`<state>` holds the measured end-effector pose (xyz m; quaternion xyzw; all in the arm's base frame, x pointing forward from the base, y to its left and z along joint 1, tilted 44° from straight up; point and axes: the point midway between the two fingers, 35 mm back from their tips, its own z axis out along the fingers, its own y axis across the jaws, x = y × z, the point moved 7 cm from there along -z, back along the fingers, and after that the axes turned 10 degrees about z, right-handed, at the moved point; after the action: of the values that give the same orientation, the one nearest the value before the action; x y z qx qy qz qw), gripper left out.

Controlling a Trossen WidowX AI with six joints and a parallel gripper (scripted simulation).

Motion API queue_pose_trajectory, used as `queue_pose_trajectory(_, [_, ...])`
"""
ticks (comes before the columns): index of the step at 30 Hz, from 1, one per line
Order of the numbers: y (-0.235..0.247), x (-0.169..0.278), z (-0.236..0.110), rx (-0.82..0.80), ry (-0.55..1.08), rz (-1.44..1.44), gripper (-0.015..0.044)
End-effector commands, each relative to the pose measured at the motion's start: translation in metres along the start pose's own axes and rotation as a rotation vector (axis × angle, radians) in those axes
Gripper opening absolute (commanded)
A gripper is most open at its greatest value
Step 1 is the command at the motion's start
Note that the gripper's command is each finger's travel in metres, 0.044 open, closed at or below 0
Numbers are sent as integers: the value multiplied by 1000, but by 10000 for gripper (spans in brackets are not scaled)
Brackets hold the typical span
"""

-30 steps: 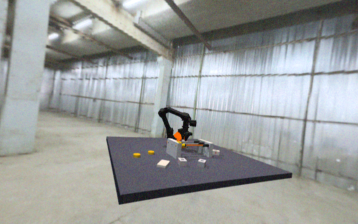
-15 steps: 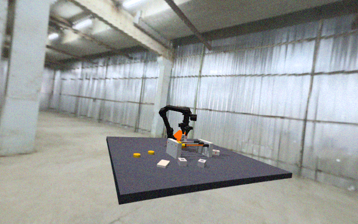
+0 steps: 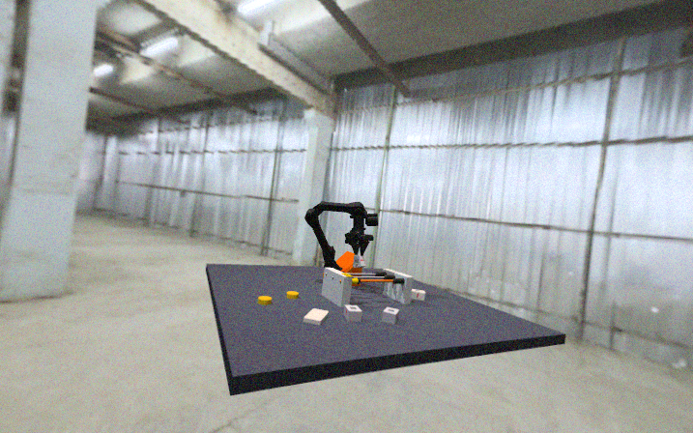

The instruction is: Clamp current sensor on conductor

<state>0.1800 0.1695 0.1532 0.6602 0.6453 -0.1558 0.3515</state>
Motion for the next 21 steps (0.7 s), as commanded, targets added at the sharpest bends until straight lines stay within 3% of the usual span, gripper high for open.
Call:
queue_pose_trajectory(1, [9,3,-3,-27,11,1,0])
queue_pose_trajectory(21, [108,28,16,-29,24,3,0])
